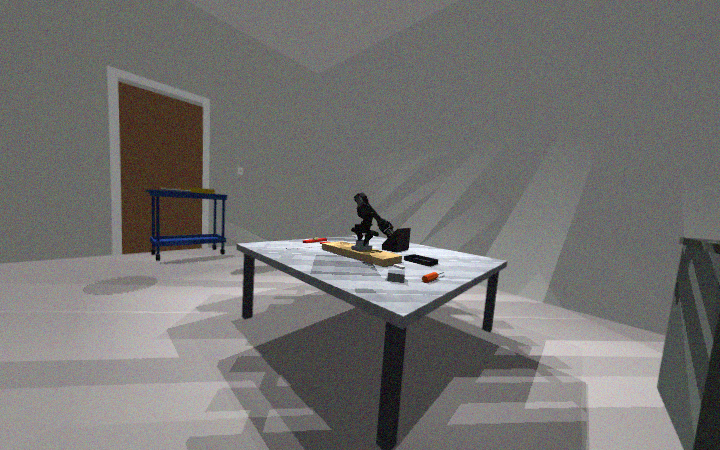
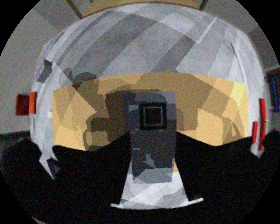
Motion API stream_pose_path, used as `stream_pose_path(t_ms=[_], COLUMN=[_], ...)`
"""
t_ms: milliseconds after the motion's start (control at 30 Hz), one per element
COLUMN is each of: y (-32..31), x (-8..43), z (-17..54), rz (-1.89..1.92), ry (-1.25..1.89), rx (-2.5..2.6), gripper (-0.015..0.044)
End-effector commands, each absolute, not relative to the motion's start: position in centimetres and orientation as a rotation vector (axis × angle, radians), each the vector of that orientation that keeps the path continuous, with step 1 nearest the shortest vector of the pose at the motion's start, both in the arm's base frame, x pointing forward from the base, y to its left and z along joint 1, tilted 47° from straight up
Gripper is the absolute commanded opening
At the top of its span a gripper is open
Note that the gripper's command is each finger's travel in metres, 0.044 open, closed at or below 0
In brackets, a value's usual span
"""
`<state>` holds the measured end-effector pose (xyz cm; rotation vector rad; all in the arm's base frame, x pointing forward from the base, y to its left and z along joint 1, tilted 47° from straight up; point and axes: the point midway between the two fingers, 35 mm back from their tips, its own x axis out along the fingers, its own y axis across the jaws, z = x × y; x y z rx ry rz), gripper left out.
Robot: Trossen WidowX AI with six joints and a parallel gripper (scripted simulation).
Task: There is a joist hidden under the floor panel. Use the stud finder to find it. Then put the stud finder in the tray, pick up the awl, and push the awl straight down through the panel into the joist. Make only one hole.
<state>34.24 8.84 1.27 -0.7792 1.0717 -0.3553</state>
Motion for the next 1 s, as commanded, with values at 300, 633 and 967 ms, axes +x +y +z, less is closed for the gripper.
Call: stream_pose_path(t_ms=[300,633,967], y=[5.5,3.2,0.9], x=[34.8,35.1,35.4], z=[4.7,7.1,9.6], rz=[-0.366,-0.367,-0.368], ry=[1.067,1.066,1.066], rx=[-0.783,-0.784,-0.785], gripper=[0.0000,0.0000,0.0000])
